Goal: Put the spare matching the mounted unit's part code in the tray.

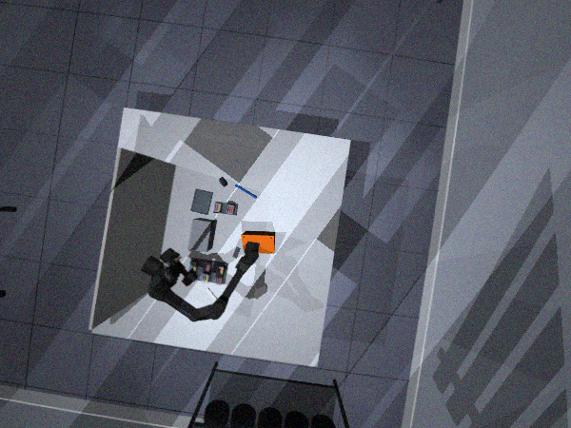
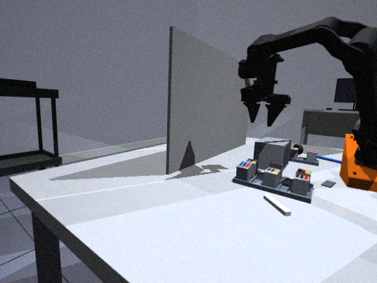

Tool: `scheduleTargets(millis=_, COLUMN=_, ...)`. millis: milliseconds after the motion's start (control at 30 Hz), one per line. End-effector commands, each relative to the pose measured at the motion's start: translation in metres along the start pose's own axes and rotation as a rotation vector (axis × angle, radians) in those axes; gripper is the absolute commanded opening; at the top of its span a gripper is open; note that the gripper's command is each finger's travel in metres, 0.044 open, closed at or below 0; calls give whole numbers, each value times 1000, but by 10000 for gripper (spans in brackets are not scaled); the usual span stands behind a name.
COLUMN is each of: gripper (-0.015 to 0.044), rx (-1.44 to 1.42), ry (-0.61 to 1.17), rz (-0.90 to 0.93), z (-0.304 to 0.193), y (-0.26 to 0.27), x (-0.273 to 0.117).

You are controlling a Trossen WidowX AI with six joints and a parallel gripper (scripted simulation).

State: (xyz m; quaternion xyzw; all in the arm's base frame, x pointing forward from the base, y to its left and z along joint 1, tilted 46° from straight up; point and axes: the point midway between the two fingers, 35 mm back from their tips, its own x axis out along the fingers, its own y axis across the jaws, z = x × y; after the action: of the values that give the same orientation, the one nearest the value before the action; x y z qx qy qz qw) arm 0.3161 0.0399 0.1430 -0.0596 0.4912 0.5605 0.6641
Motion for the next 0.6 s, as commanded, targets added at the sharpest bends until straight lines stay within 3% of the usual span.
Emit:
scheduleTargets(millis=0, gripper=440, rx=-520, ry=-5, rz=29, z=3, y=68, x=21)
scheduleTargets(millis=100, gripper=440, rx=-690, ry=-9, rz=39, z=0, y=89, x=28)
scheduleTargets(millis=433, gripper=440, rx=-696, ry=-9, rz=40, z=0, y=89, x=28)
scheduleTargets(millis=567, gripper=335, rx=-696, ry=-9, rz=39, z=-2, y=90, x=44)
